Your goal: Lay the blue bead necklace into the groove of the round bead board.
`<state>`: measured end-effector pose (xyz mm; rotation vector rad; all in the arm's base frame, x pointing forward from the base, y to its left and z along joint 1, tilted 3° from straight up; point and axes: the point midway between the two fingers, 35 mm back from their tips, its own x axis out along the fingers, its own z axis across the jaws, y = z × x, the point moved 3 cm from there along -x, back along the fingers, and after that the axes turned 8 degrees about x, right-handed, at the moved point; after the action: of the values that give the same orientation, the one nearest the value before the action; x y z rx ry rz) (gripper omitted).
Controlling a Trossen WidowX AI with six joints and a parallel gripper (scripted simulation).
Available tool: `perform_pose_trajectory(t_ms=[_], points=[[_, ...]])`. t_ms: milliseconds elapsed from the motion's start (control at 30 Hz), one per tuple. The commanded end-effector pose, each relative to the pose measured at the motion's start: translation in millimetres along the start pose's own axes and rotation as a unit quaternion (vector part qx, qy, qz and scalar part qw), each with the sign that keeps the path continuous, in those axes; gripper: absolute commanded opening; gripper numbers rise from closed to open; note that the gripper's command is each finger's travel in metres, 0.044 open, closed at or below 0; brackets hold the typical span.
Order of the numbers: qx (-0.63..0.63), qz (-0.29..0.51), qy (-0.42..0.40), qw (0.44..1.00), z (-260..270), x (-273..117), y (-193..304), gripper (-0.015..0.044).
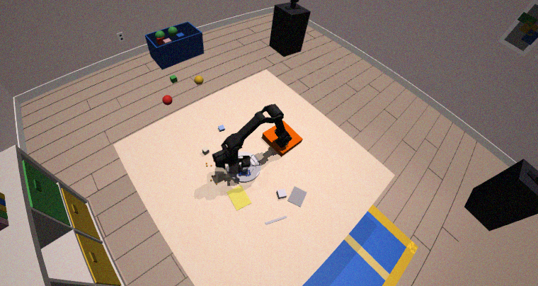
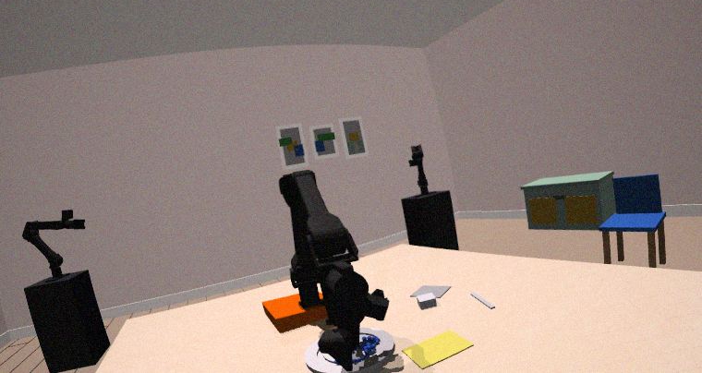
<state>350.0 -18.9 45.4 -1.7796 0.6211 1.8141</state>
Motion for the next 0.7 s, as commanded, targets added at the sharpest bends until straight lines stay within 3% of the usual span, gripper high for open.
perform_pose_trajectory(t_ms=[0,33,167,333,500,667], points=[[-0.001,0.000,0.001,1.000,0.0,-0.8,0.1,0.0440],[-0.001,0.000,0.001,1.000,0.0,-0.8,0.1,0.0440],[0.110,0.000,0.001,0.994,11.1,-6.0,-1.7,0.0335],[0.328,0.000,0.000,0.945,33.7,-15.5,-4.0,0.0302],[0.529,0.001,-0.001,0.849,56.1,-23.8,-4.4,0.0268],[0.698,0.001,-0.001,0.716,77.5,-30.6,-3.0,0.0235]])
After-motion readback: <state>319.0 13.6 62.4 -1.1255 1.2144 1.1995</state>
